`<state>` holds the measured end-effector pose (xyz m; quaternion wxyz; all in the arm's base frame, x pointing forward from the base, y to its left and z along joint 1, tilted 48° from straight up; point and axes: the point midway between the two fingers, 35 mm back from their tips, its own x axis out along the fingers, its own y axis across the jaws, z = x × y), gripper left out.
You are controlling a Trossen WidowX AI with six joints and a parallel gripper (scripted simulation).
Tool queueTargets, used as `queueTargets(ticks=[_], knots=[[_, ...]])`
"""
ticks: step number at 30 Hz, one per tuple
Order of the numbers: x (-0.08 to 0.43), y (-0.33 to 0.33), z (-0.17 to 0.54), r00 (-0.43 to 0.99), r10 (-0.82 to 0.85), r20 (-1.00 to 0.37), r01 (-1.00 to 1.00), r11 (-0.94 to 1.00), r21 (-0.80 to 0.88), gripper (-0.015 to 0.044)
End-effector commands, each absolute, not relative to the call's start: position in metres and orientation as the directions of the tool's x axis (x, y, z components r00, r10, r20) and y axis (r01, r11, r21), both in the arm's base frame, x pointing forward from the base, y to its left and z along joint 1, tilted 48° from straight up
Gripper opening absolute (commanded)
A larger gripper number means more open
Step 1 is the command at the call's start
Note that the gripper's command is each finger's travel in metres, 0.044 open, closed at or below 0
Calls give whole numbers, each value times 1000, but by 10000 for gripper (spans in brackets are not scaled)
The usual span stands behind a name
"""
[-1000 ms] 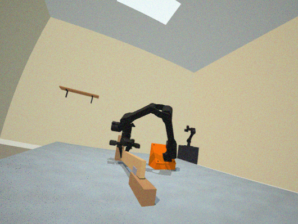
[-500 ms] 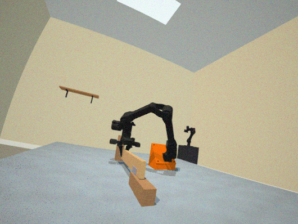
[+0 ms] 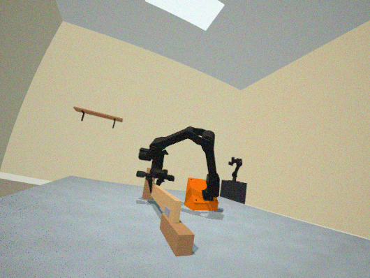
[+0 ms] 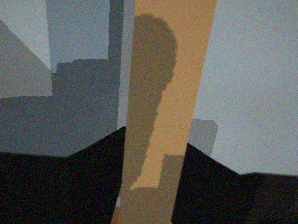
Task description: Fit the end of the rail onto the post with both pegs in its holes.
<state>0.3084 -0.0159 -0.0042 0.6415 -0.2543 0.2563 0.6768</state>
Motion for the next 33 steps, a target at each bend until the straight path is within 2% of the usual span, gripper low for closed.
queueTargets(ticks=[1,33], knots=[[311,-21,-1,-34,739,-673,-999,-37,10,0],[309,-20,-2,-34,739,-673,-999,-37,10,0]])
